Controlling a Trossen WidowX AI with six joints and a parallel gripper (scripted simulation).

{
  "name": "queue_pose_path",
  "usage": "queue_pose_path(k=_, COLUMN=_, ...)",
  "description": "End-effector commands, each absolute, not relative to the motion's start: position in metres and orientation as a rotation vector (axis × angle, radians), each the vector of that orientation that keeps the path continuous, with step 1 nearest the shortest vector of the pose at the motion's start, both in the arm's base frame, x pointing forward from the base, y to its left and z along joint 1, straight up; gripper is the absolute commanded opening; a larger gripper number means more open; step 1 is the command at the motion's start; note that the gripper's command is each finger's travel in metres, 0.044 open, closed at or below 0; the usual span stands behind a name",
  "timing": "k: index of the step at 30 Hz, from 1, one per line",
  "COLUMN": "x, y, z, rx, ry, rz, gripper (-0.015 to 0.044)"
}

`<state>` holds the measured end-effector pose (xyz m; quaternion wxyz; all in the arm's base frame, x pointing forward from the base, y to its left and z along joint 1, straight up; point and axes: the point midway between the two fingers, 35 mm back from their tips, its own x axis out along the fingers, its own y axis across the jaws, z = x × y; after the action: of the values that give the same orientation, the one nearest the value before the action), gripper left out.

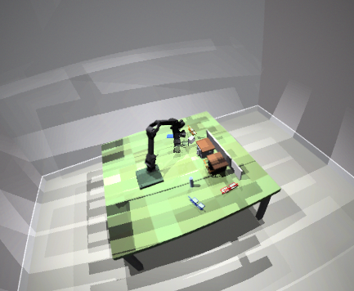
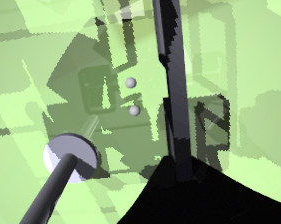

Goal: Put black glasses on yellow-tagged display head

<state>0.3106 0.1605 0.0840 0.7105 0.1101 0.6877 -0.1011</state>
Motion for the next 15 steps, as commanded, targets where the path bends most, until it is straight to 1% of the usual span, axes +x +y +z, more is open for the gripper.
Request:
queue_pose_path(k=1, x=0.307, y=0.161, z=0.083, rx=0.247, ry=1.528, rz=-0.228, gripper=0.0)
queue_pose_path(k=6, x=0.306, y=0.162, z=0.091, rx=0.247, ry=1.528, rz=-0.228, gripper=0.0)
queue_pose_path(k=15, x=0.301, y=0.162, z=0.139, rx=0.248, ry=1.528, rz=-0.228, gripper=0.0)
